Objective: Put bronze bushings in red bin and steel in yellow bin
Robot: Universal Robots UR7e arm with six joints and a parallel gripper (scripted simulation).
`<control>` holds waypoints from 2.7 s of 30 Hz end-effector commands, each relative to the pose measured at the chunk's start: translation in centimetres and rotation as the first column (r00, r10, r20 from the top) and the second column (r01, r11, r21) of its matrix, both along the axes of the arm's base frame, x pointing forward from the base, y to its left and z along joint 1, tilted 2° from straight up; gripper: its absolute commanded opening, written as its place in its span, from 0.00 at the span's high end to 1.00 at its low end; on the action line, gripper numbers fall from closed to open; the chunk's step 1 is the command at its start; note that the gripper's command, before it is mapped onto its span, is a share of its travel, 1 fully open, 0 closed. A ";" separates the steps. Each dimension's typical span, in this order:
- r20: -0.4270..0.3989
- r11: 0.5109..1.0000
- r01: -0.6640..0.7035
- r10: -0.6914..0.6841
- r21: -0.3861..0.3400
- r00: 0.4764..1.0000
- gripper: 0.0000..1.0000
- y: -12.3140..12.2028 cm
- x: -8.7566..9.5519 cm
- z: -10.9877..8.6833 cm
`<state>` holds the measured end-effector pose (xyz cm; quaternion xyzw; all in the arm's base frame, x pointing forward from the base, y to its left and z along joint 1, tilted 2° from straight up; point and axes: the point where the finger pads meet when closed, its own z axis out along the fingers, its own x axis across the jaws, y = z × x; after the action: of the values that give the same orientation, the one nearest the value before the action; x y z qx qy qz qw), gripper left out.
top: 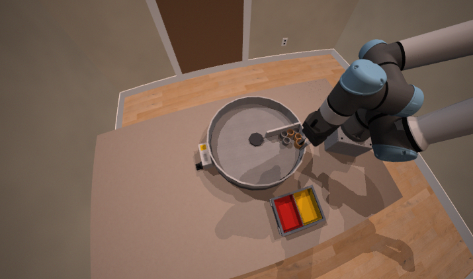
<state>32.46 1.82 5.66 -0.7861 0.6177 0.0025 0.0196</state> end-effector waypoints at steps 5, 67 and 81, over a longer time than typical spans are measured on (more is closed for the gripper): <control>-0.006 0.999 0.032 -0.032 -0.008 0.999 1.00 4.1 2.5 0.1; -0.008 0.991 0.137 -0.137 -0.005 0.991 1.00 19.0 10.8 0.2; -0.008 0.991 0.137 -0.137 -0.005 0.991 1.00 19.1 10.9 -4.3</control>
<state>43.19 20.85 2.43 -0.7420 0.6702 0.0041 0.0140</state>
